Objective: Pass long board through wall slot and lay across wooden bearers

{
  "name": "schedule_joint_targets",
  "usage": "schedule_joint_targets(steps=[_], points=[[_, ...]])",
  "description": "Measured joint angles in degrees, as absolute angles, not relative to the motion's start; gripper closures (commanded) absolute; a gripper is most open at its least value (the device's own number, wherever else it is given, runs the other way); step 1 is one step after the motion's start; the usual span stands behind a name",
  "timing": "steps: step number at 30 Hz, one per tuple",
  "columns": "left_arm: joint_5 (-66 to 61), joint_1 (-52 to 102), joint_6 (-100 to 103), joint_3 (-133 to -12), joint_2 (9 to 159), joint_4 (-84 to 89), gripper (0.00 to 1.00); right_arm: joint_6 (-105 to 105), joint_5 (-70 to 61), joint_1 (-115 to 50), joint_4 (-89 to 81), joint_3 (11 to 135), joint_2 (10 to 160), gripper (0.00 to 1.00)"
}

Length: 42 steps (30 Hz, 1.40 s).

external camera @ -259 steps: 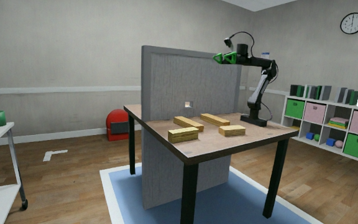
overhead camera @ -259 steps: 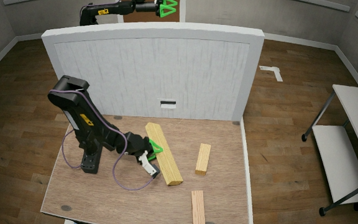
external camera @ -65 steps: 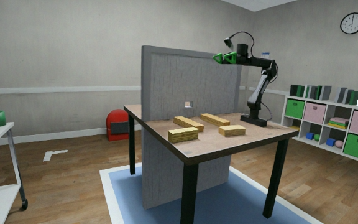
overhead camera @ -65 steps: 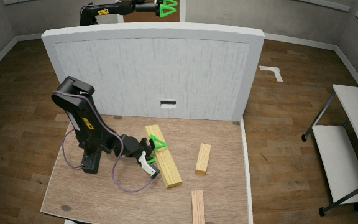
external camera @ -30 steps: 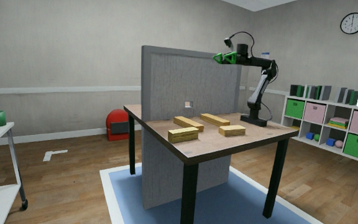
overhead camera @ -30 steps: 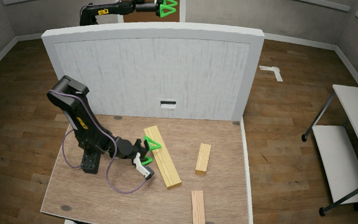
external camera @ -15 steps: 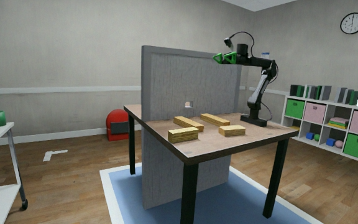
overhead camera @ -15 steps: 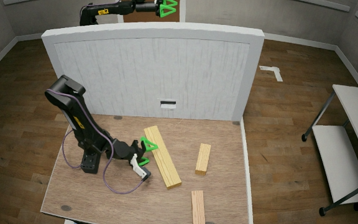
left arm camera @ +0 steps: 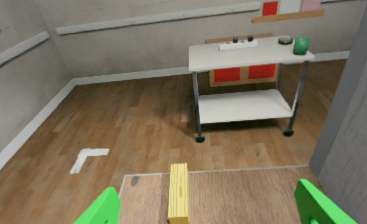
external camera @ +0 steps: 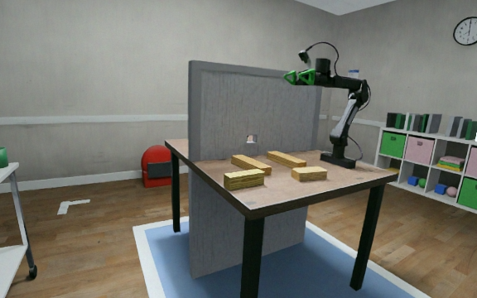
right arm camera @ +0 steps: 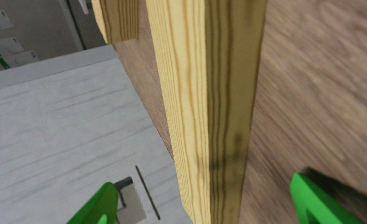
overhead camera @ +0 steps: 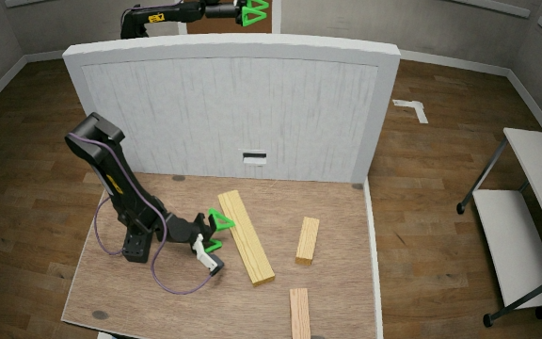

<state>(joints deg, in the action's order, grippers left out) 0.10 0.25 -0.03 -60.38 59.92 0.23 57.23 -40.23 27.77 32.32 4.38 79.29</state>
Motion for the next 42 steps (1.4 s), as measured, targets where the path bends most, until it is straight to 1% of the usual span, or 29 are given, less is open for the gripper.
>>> schedule_joint_targets(steps=[32,42], points=[[0.10,0.25,-0.03,-60.38,59.92,0.23,0.00,48.03,-46.50,37.30,19.62,3.11,71.33,0.00],[0.10,0.25,-0.03,-60.38,59.92,0.23,0.00,47.53,-46.57,36.91,18.81,2.94,71.22,0.00]])
